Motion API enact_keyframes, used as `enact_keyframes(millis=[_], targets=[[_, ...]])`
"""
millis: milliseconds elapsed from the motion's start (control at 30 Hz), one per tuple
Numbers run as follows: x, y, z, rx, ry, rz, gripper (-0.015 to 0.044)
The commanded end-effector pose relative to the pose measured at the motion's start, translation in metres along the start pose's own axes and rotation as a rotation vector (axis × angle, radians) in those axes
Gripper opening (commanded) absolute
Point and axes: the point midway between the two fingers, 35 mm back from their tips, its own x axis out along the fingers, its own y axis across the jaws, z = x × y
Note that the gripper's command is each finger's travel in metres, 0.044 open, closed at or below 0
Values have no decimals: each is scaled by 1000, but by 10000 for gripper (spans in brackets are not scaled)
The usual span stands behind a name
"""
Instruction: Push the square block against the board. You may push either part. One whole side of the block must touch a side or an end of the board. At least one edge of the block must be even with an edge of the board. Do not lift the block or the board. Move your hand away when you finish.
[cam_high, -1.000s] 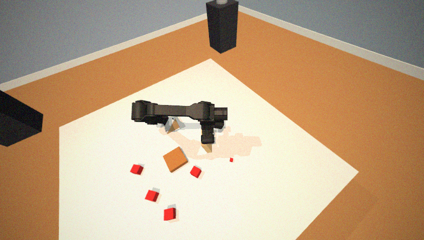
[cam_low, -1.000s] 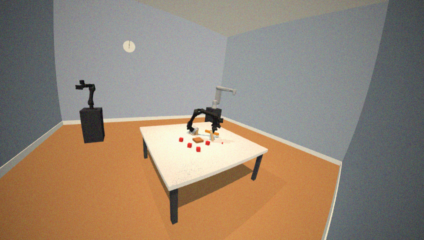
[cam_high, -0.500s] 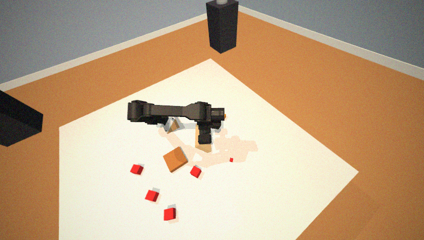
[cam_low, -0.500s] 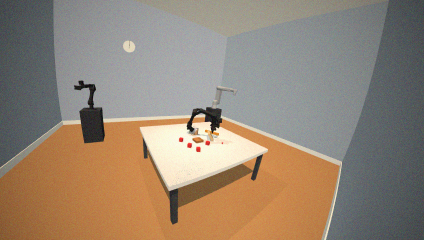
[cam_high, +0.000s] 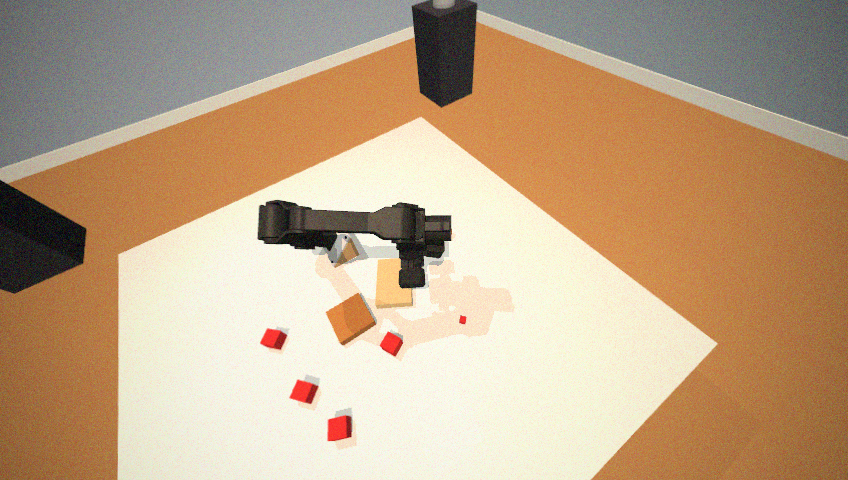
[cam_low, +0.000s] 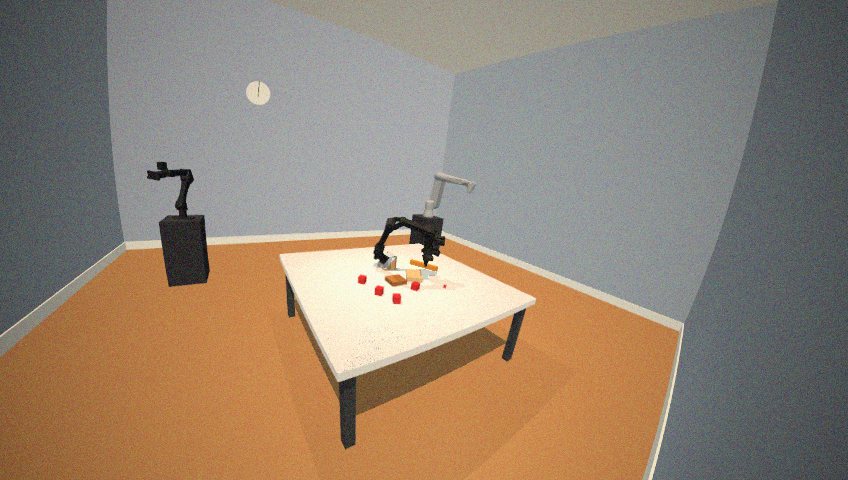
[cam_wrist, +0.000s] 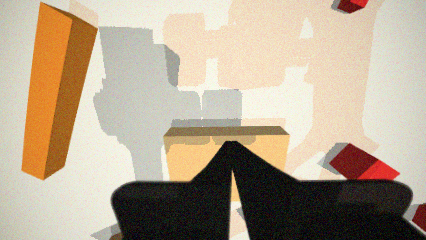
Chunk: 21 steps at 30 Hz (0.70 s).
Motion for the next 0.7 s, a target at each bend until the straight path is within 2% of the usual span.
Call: enact_keyframes(millis=[0, 667], targets=[[-1, -1, 7, -1, -1, -4, 0], [-1, 0, 32, -4, -2, -4, 0]])
